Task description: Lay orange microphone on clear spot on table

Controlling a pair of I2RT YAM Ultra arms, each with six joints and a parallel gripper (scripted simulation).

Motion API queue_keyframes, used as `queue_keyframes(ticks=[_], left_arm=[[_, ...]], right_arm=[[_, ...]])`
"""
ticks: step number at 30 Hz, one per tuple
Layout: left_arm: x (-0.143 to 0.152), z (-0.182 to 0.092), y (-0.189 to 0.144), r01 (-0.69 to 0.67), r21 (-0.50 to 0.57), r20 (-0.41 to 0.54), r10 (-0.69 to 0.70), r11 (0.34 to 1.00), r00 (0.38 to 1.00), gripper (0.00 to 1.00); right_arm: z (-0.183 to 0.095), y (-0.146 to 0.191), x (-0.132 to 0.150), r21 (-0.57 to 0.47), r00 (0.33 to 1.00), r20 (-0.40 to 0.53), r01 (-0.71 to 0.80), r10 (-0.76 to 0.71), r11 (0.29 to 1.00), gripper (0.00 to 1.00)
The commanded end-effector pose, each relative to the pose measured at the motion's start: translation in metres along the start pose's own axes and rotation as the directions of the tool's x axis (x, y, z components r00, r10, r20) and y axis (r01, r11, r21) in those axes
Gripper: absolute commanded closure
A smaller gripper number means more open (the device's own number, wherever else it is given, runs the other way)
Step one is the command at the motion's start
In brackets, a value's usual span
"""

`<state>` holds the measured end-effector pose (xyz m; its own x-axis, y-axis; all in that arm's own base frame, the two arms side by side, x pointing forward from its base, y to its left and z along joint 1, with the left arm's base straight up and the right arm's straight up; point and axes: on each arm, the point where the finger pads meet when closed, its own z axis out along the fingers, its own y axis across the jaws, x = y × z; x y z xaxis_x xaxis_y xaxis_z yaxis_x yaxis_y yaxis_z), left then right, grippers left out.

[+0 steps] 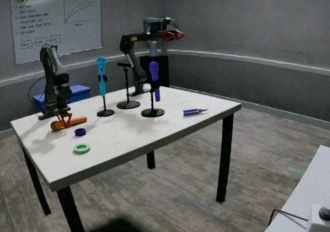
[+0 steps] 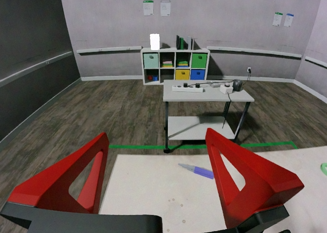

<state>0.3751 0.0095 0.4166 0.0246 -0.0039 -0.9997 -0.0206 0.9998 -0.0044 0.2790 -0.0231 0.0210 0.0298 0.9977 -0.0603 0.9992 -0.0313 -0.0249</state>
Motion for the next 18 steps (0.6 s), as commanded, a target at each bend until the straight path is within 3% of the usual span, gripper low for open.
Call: queue_keyframes(ticks=[1, 8, 18], left_arm=[[-0.034, -0.011, 0.002, -0.002, -0.013, 0.083, 0.003, 1.0, 0.997, 0.02], [-0.034, -0.011, 0.002, -0.002, -0.013, 0.083, 0.003, 1.0, 0.997, 0.02], [-0.034, -0.011, 0.002, -0.002, -0.013, 0.083, 0.003, 1.0, 0.997, 0.02]], right_arm=[[-0.02, 0.007, -0.001, -0.037, 1.0, 0.013, -0.005, 0.005, 0.999, 0.12], [-0.022, 0.01, -0.003, -0.043, 1.0, 0.014, -0.008, 0.009, 0.999, 0.12], [-0.072, 0.001, 0.0, -0.013, 1.0, 0.013, -0.003, 0.003, 1.0, 0.12]])
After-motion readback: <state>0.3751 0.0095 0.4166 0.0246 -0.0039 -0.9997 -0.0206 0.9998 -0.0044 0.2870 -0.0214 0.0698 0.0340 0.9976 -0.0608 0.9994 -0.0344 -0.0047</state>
